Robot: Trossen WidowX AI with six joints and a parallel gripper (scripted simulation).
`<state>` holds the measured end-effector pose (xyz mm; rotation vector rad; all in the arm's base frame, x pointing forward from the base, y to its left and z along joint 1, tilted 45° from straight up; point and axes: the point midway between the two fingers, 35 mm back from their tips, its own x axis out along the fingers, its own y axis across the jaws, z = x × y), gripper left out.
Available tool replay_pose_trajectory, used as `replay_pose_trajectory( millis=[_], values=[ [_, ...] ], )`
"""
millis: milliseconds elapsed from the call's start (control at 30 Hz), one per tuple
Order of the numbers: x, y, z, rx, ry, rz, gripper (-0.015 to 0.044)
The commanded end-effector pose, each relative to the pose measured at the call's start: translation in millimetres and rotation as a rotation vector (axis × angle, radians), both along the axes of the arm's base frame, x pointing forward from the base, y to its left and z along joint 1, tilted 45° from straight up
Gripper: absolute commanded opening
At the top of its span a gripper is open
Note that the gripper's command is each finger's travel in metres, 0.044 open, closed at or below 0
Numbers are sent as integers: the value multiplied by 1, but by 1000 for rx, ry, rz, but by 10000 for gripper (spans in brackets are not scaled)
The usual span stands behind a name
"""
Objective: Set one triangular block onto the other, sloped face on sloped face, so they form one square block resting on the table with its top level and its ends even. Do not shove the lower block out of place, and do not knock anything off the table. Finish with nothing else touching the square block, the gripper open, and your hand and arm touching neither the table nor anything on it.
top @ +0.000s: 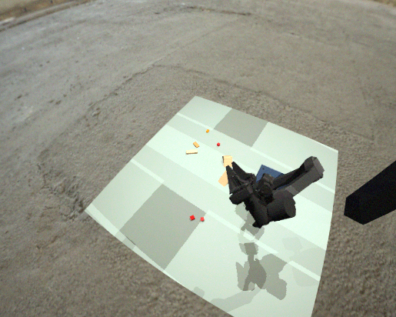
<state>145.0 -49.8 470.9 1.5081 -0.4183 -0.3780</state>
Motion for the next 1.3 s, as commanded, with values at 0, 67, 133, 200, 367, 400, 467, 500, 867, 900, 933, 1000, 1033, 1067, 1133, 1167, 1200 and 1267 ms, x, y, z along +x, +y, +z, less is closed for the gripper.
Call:
replay_pose_trajectory(
  millis=[0, 67, 133, 200, 367, 400, 467, 500, 867, 900, 933, 1000, 1033, 1067, 1133, 1167, 1200, 1267],
  values=[
    [0, 0, 0, -3, -1, -1, 426],
    [3, 4, 0, -23, -5, -7, 440],
    [8, 11, 0, -65, -13, -17, 440],
    [17, 21, -1, -123, -20, -28, 440],
    [40, 43, -9, -249, -17, -31, 440],
    [47, 49, -13, -283, -11, -25, 440],
    [64, 63, -23, -357, 6, -8, 440],
    [73, 69, -30, -392, 17, 2, 440],
    [167, 112, -157, -668, 288, 238, 440],
    [173, 113, -173, -678, 325, 267, 440],
    [178, 114, -189, -684, 363, 297, 440],
    [187, 113, -223, -686, 444, 357, 440],
    [190, 111, -241, -682, 486, 387, 440],
    [192, 110, -259, -674, 530, 417, 440],
    [192, 105, -294, -647, 619, 476, 440],
    [191, 103, -312, -629, 664, 505, 440],
    [189, 100, -330, -606, 710, 533, 440],
    [181, 94, -364, -550, 802, 587, 440]
  ],
)
